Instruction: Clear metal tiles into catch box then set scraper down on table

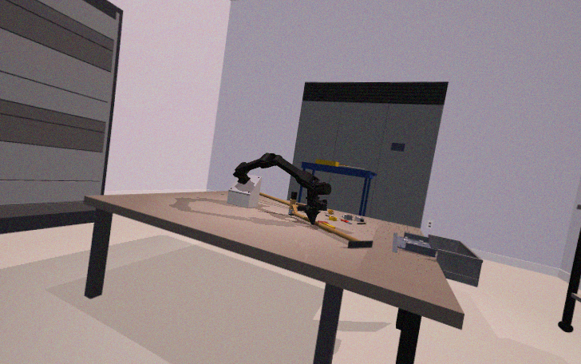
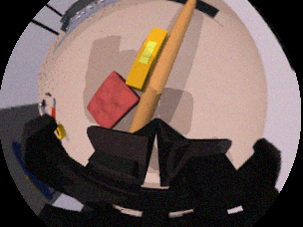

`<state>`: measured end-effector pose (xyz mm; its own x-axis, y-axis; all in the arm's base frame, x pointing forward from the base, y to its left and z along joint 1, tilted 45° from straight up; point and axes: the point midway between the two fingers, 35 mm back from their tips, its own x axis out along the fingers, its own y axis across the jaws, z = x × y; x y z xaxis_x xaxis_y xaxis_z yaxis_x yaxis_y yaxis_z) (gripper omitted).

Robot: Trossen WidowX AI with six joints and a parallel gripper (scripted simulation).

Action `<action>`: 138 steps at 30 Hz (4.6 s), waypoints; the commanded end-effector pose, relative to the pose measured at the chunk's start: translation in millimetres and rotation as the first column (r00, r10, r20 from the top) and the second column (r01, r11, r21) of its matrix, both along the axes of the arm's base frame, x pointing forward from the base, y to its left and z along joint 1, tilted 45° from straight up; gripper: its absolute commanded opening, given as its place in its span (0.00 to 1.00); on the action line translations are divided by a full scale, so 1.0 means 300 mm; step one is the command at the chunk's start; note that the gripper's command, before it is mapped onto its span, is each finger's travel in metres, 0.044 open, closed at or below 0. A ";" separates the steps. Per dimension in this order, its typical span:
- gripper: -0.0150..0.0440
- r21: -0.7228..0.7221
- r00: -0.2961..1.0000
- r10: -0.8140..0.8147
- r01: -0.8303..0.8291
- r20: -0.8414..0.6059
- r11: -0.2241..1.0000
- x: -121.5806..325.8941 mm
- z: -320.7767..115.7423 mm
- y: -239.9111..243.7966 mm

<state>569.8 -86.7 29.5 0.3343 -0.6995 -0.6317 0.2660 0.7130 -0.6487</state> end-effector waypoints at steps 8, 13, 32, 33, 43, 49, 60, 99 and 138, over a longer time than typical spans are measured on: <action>0.25 0.003 1.000 0.004 -0.004 0.005 1.000 0.023 -0.024 0.032; 0.25 0.003 1.000 0.004 -0.004 0.005 1.000 0.030 -0.034 0.043; 0.25 0.008 0.999 -0.007 0.007 0.038 1.000 0.018 0.084 0.153; 0.25 0.008 0.999 -0.007 0.007 0.041 1.000 0.017 0.093 0.162; 0.25 0.014 0.998 -0.012 0.011 0.068 1.000 -0.006 0.184 0.251; 0.25 0.016 0.997 -0.013 0.012 0.075 1.000 -0.013 0.207 0.273; 0.25 -0.002 0.996 0.038 -0.038 0.078 0.999 -0.039 0.278 0.287; 0.25 -0.042 0.985 0.152 -0.149 0.083 0.988 -0.074 0.312 0.226; 0.25 -0.061 0.977 0.192 -0.187 0.089 0.981 -0.032 0.079 -0.014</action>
<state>560.4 -87.4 58.4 0.5150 -0.6528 -0.5555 0.1988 0.7213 -0.6635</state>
